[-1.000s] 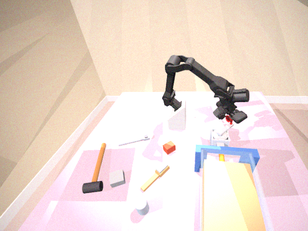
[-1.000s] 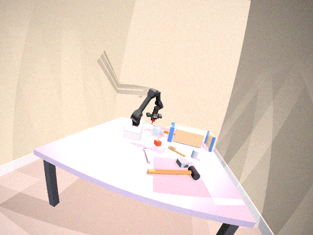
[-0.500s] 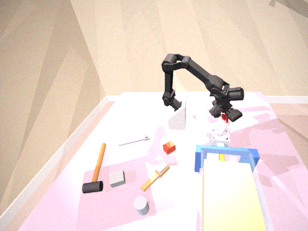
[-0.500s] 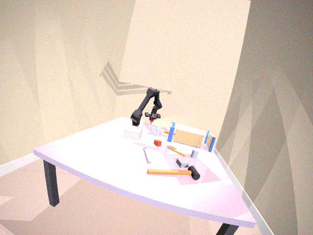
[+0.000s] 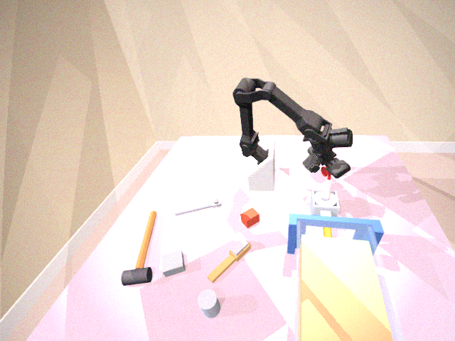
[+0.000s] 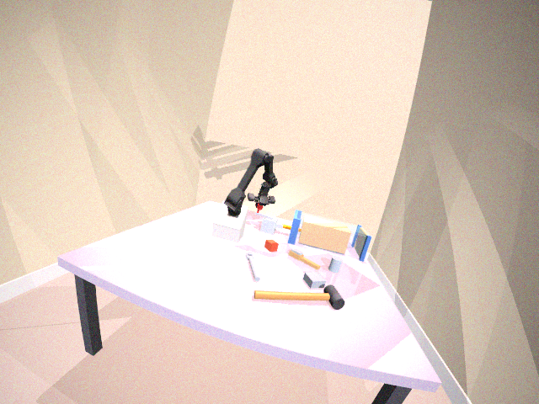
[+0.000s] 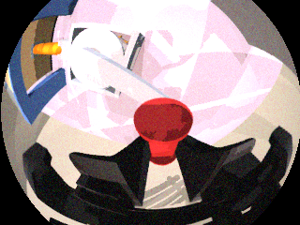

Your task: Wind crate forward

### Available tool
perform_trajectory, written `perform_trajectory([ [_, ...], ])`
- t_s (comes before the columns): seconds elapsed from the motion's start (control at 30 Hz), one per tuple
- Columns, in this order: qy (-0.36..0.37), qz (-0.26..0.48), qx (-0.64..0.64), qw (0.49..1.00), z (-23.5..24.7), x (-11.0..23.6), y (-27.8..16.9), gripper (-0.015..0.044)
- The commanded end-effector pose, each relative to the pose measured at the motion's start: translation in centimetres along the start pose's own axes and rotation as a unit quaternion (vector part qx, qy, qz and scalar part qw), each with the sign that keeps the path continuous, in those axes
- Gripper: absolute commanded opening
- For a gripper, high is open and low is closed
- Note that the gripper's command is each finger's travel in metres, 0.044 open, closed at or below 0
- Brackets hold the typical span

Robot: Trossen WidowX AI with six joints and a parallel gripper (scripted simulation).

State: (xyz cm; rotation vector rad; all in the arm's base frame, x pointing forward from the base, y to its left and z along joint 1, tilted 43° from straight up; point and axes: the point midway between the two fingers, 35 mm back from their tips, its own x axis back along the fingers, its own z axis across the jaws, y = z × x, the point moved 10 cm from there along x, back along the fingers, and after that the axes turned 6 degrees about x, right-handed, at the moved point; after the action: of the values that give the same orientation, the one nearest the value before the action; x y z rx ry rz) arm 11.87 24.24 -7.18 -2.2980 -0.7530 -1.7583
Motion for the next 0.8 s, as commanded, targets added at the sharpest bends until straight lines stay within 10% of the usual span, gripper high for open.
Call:
perform_trajectory([
  [0.0,-0.007,-0.01,-0.003,1.0,-0.8,0.2,0.9,0.0],
  [0.77,-0.008,-0.012,-0.003,1.0,-2.7,2.3,5.0,0.0],
])
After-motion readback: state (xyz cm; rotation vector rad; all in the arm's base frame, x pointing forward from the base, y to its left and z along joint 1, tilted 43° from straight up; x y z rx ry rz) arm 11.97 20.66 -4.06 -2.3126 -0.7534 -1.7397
